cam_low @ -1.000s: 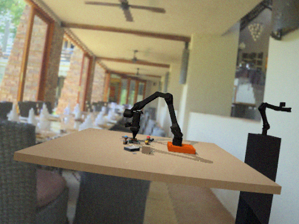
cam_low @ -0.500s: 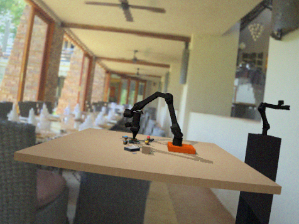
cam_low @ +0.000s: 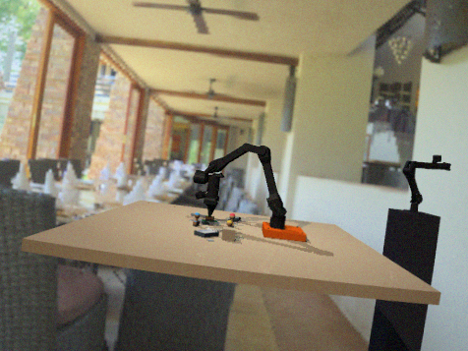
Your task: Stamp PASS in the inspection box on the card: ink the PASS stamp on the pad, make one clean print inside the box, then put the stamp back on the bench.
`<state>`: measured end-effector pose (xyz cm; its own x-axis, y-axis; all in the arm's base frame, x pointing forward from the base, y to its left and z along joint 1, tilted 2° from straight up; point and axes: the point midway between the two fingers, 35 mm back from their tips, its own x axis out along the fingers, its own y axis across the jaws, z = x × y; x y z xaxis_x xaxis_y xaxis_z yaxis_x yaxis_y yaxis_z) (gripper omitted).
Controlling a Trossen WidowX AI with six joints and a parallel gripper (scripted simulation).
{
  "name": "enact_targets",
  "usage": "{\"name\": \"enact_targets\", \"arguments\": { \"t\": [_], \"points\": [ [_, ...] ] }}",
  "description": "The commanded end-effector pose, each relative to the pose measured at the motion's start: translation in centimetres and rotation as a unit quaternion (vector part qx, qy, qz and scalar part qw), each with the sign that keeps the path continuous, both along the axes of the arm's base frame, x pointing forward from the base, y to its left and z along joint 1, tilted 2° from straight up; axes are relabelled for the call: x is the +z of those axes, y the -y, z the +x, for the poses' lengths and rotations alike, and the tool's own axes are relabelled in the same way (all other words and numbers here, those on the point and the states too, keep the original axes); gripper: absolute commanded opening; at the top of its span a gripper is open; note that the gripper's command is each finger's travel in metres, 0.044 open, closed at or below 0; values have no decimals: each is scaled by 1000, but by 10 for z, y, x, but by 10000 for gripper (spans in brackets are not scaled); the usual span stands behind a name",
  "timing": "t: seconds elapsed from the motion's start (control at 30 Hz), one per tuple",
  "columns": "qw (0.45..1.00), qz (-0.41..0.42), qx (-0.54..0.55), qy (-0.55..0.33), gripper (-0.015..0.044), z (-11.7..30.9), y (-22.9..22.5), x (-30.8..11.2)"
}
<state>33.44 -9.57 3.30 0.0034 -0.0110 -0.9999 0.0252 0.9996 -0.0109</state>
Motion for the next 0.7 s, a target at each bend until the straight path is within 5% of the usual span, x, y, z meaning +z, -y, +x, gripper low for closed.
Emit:
{"name": "enact_targets", "arguments": {
  "t": [0.0, 0.67],
  "points": [
    [1000, -2, 0, 0, 0, 0, 1, 2],
    [1000, -2, 0, 0, 0, 1, 1, 27]
  ]
}}
